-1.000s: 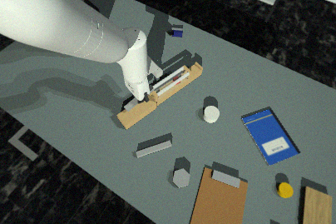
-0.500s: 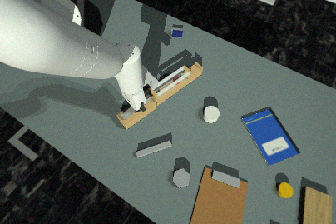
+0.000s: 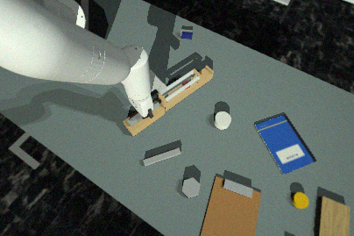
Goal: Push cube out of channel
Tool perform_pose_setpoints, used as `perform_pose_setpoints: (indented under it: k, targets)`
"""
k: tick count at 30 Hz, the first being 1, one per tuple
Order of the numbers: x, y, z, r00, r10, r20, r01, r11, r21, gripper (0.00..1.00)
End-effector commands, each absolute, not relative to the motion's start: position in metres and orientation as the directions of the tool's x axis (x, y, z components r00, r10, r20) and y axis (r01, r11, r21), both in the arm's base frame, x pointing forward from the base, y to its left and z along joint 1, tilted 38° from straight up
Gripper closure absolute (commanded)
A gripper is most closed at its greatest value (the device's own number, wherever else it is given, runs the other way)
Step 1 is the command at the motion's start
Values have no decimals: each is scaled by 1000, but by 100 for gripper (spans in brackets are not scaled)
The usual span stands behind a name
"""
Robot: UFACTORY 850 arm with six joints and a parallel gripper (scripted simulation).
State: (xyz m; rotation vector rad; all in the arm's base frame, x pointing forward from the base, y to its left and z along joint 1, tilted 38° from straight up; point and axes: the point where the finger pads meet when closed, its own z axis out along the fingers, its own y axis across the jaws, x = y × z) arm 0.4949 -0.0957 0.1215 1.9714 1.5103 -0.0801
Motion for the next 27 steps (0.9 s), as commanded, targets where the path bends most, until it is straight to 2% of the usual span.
perform_pose_setpoints:
  k: [1,27]
  targets:
    - [495,-95,122,336,845,-417,884,-130,450,100]
    - [514,-51,100,336,845,-417,884,-130,450,100]
